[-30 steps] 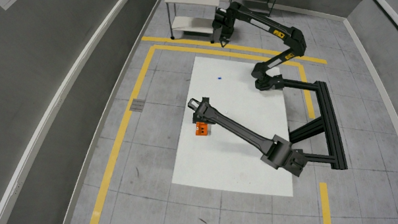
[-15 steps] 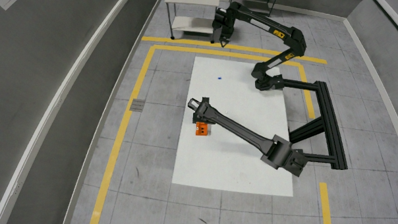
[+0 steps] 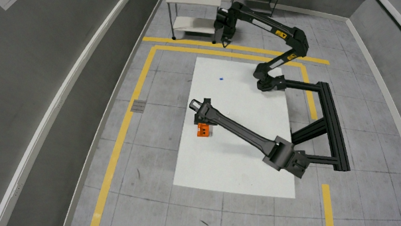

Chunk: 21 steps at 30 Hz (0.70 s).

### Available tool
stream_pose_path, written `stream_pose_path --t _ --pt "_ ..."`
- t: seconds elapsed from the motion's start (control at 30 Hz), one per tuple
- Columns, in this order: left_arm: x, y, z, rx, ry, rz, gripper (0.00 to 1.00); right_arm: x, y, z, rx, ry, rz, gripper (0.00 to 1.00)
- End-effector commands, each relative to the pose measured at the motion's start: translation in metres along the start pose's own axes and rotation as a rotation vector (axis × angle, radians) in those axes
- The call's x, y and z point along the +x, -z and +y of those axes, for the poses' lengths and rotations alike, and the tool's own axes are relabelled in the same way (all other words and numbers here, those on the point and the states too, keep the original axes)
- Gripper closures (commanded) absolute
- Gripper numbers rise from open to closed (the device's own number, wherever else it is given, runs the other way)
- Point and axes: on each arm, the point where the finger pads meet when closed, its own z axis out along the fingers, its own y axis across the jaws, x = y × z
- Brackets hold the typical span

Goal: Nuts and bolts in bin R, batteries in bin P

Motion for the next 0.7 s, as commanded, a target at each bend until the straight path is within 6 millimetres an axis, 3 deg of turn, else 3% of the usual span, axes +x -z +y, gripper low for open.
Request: stream_pose_path --t 0.0,0.33,0.37,0.4,0.67 --pt "-0.0011 0.0106 0.0099 -0.026 0.014 -0.015 0.0 -0.012 0.0178 0.0028 -0.001 0.012 -0.038 0.0" --pt "-0.0008 0.0106 0.0098 -0.026 0.014 -0.015 0.0 -0.012 0.0178 0.0028 -0.001 0.012 -0.038 0.0" --pt "0.0053 0.0045 0.0029 -0.016 0.024 -0.005 0.0 -0.012 0.0178 0.0028 -0.001 0.012 -0.038 0.0" --pt "-0.0007 0.0106 0.0098 -0.026 0.014 -0.015 0.0 -0.012 0.0178 0.0028 -0.001 0.012 -0.038 0.0" --pt "-0.0005 0.0106 0.0098 -0.026 0.014 -0.015 0.0 -0.012 0.0178 0.0028 -0.001 0.012 -0.038 0.0"
